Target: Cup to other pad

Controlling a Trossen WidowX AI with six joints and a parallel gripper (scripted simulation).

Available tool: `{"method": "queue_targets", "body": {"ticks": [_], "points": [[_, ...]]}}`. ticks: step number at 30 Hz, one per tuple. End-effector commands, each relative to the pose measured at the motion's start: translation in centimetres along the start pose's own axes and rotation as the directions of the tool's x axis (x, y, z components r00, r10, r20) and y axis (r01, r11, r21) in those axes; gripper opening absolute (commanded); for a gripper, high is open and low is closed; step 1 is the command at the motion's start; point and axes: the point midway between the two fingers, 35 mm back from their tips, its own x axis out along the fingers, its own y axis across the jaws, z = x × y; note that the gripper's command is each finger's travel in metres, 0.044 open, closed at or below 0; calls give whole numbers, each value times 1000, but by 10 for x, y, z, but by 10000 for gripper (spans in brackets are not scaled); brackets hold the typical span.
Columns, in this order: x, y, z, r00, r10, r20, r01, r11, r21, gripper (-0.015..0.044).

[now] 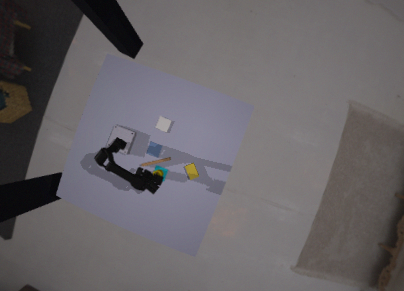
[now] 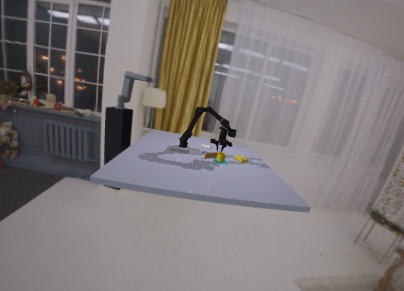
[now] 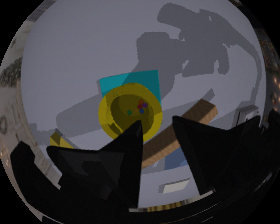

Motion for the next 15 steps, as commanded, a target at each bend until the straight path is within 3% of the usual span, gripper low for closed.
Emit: {"method": "queue_targets", "body": {"ticks": [1,4,15], "points": [[-8,0,0,1000,9,5,-9,1000,-4,147],[-8,0,0,1000,9,5,-8,1000,-4,147],[-7,0,0,1000,3,1,-3,1000,-1,435]]}}
